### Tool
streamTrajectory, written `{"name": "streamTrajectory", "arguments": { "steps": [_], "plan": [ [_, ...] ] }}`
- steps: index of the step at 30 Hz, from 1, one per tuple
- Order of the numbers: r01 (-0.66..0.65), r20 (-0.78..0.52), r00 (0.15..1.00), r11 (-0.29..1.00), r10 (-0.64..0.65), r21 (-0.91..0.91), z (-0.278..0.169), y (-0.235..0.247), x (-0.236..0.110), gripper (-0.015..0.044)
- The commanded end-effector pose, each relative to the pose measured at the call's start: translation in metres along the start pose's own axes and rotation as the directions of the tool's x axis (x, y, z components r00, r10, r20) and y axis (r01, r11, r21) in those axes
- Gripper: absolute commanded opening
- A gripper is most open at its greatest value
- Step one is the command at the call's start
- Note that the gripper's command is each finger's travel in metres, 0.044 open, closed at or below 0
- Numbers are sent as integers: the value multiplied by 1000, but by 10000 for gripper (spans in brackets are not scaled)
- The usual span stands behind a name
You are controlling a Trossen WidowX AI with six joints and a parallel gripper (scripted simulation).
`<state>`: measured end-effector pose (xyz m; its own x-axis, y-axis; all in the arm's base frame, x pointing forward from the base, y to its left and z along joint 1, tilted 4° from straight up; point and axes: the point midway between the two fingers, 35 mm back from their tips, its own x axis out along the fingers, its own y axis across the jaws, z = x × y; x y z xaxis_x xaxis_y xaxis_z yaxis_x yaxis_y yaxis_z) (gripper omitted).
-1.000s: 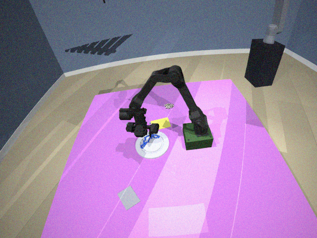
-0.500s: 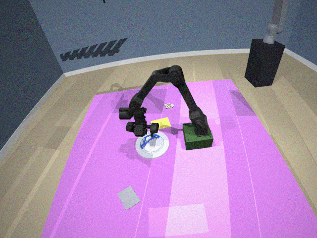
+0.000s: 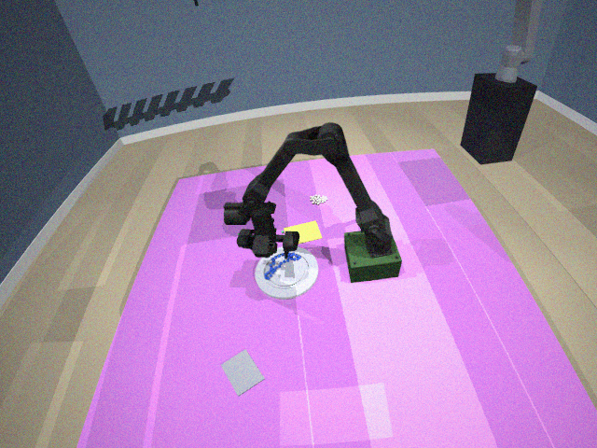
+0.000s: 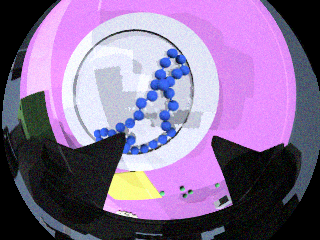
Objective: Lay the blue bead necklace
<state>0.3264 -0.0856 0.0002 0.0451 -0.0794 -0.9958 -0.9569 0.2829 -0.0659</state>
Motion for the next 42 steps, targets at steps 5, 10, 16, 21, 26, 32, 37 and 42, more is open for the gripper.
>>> {"name": "streamTrajectory", "arguments": {
  "steps": [5, 10, 16, 21, 26, 32, 37, 42],
  "plan": [
    [0, 2, 1000, 1000, 0, -5, 0, 0, -1, 440],
    [-1, 2, 1000, 971, 0, 238, 1, 0, -3, 335],
    [-2, 2, 1000, 676, 0, 737, 4, 1, -10, 177],
    [-2, 2, 1000, 249, 0, 969, 6, 2, -16, 120],
    [-2, 3, 1000, -101, 0, 995, 7, 3, -20, 120],
    [-2, 3, 1000, -395, 0, 918, 9, 3, -24, 120],
    [-2, 3, 1000, -614, 0, 789, 10, 4, -27, 120],
    [-1, 3, 1000, -794, 1, 608, 11, 5, -30, 120]
  ]
}}
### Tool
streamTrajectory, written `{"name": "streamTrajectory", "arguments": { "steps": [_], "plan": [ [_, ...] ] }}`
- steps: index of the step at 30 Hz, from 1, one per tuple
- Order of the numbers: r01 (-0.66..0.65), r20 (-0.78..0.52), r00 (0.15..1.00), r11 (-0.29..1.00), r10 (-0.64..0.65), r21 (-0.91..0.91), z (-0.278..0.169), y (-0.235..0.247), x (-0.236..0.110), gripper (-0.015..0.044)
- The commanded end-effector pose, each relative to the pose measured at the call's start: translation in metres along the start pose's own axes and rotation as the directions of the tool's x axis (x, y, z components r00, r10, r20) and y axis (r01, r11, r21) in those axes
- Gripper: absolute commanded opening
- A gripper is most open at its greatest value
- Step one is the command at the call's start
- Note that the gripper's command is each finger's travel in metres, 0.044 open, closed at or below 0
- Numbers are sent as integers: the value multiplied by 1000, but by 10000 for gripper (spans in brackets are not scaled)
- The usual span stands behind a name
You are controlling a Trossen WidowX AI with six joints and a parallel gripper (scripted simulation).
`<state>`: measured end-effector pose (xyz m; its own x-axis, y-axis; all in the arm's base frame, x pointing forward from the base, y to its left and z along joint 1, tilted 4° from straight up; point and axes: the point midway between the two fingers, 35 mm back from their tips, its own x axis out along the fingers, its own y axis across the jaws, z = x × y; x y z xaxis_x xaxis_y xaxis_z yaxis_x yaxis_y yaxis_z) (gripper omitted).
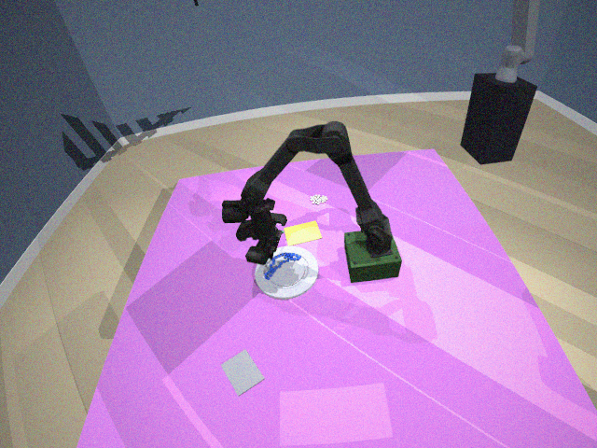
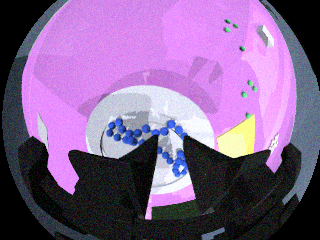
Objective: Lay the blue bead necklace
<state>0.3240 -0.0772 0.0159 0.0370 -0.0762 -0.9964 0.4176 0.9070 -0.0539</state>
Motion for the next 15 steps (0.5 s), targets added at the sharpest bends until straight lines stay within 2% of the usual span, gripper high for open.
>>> {"name": "streamTrajectory", "arguments": {
  "steps": [1, 6, 15],
  "plan": [
    [-8, 8, 1000, 676, 3, 737, -2, 4, -14, 120],
    [-8, 8, 1000, 514, 3, 858, -2, 5, -16, 120],
    [-8, 8, 1000, 514, 3, 858, -2, 5, -16, 120]
  ]
}}
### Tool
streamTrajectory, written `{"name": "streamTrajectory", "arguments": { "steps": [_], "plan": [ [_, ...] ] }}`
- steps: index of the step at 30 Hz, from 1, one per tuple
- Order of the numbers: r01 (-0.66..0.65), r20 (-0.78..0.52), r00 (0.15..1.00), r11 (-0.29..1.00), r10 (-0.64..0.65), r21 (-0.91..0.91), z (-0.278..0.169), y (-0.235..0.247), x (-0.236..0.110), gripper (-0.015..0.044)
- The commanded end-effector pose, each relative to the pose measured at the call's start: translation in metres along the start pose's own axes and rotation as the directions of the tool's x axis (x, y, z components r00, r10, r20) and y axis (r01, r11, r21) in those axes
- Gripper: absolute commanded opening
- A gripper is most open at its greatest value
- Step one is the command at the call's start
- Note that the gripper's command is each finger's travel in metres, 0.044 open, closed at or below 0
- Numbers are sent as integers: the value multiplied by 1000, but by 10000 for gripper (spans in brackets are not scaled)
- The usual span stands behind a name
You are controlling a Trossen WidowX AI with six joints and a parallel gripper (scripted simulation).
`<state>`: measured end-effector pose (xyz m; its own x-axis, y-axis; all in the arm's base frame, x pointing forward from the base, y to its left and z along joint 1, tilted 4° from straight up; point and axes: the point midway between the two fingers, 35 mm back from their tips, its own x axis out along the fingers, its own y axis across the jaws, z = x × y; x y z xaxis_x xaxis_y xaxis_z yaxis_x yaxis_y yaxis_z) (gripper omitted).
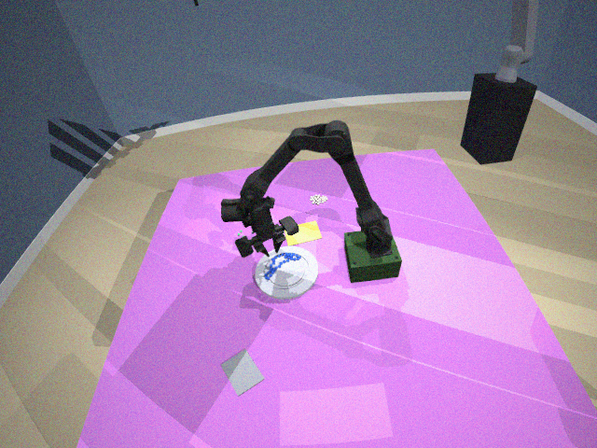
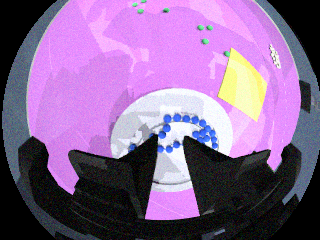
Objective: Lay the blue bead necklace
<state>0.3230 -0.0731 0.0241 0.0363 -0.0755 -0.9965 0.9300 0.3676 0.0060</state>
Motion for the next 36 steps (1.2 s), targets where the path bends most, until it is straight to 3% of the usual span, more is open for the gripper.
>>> {"name": "streamTrajectory", "arguments": {
  "steps": [1, 36],
  "plan": [
    [-9, 4, 1000, 965, 8, 263, -2, 1, -7, 120],
    [-12, 6, 1000, 965, 11, 261, -1, 3, 25, 120]
  ]
}}
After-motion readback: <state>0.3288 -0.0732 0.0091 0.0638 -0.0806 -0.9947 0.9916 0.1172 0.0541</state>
